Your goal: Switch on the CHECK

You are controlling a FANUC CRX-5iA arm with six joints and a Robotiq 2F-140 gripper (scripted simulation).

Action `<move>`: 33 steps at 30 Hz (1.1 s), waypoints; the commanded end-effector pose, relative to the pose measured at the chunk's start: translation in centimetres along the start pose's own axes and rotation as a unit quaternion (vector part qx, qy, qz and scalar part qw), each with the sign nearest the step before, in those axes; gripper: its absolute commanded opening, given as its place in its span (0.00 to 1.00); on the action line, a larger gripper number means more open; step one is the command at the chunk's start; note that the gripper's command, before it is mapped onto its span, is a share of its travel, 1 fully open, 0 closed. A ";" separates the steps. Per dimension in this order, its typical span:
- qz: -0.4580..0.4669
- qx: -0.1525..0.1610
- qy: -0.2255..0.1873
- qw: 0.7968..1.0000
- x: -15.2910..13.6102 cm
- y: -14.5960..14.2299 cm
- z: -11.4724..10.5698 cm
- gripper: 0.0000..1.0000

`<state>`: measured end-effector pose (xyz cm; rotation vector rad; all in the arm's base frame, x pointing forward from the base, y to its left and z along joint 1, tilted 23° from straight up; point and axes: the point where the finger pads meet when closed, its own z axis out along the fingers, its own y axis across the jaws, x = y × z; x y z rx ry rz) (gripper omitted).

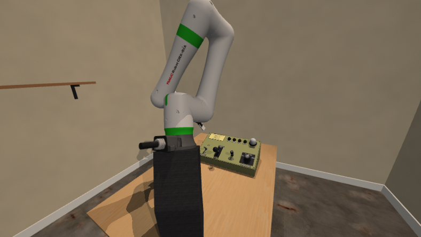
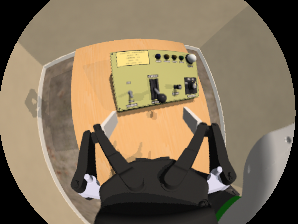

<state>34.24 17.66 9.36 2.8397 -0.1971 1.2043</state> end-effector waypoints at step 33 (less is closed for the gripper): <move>-0.019 0.043 0.046 0.998 3.2 -3.8 -0.4 1.00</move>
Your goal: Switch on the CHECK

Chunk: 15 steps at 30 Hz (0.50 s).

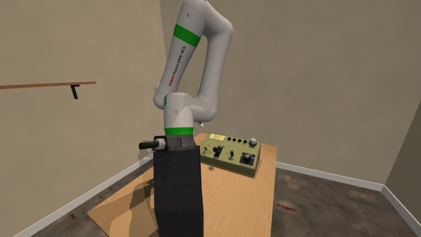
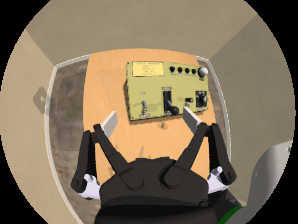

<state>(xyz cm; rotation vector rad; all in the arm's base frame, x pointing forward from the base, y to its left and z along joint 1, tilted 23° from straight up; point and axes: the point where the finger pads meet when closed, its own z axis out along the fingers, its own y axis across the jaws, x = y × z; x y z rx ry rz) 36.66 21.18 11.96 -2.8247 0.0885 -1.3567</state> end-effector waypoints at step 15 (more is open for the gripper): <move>-0.017 -0.008 0.001 1.000 3.1 -3.0 0.3 1.00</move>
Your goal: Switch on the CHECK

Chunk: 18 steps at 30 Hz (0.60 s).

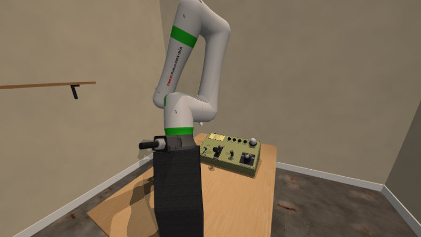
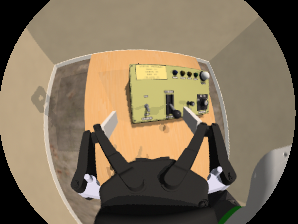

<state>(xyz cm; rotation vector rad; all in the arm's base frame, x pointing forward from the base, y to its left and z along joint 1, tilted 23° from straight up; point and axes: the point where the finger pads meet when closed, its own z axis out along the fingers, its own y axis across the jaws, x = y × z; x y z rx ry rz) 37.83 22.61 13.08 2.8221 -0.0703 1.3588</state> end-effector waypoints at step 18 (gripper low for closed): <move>-0.024 -0.012 0.000 1.000 4.6 -4.1 0.5 1.00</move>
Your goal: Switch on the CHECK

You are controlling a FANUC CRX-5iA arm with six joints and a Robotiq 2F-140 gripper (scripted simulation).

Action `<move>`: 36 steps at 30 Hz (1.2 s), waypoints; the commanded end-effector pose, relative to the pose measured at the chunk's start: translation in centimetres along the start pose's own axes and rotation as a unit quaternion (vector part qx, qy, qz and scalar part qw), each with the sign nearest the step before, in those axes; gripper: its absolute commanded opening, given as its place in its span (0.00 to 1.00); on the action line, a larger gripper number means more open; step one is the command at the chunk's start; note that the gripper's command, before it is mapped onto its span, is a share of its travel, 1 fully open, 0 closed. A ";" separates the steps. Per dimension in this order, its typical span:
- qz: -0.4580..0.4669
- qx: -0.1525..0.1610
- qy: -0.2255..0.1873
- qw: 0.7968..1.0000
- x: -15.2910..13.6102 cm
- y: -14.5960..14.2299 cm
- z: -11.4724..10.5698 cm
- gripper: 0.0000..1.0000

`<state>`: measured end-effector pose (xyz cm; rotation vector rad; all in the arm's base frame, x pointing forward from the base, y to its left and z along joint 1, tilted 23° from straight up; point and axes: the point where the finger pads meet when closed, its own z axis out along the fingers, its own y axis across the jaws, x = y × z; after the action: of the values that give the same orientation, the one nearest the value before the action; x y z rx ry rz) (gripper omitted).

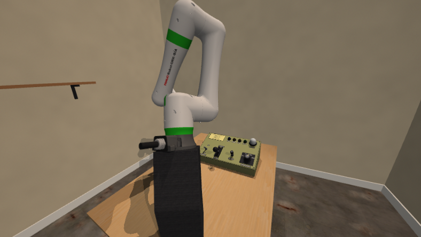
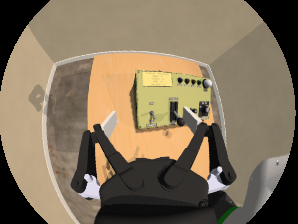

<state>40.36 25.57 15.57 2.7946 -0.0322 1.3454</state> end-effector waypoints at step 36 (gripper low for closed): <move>-0.044 -0.021 -0.009 0.999 9.3 -6.4 1.6 1.00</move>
<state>47.56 31.90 21.66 2.7396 0.0608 1.2877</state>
